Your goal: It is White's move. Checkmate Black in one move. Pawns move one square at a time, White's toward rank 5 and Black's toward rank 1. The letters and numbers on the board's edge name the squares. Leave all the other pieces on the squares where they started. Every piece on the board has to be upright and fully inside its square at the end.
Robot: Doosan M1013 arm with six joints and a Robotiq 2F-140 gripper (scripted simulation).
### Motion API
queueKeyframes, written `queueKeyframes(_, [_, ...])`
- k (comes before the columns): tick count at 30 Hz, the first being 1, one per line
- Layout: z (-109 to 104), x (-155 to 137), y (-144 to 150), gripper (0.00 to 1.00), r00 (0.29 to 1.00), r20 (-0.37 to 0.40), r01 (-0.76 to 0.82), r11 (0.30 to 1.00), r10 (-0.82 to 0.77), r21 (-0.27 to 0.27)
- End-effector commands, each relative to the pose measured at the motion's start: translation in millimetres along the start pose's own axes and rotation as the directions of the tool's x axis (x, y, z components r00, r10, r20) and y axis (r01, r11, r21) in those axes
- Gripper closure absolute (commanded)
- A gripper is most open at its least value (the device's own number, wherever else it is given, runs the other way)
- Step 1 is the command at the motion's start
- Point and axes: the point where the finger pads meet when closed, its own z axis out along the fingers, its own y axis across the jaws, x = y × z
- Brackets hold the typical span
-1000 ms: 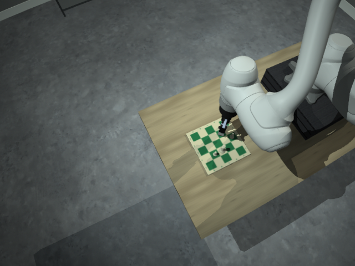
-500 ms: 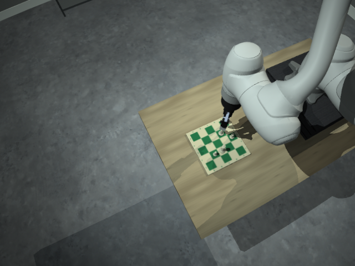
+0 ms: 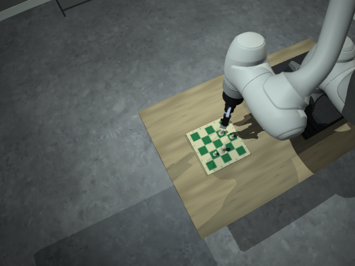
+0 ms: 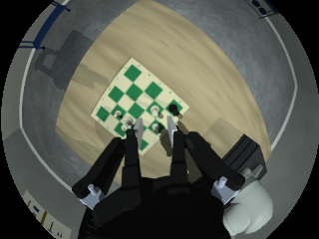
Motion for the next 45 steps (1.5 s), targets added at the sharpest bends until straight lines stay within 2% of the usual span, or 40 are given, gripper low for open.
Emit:
queueKeyframes(1, [0,0,0,0.00,1.000,0.000,0.000,1.000,0.000,0.000])
queueKeyframes(25, [-3,0,0,0.00,1.000,0.000,0.000,1.000,0.000,0.000])
queueKeyframes(45, [-46,0,0,0.00,1.000,0.000,0.000,1.000,0.000,0.000])
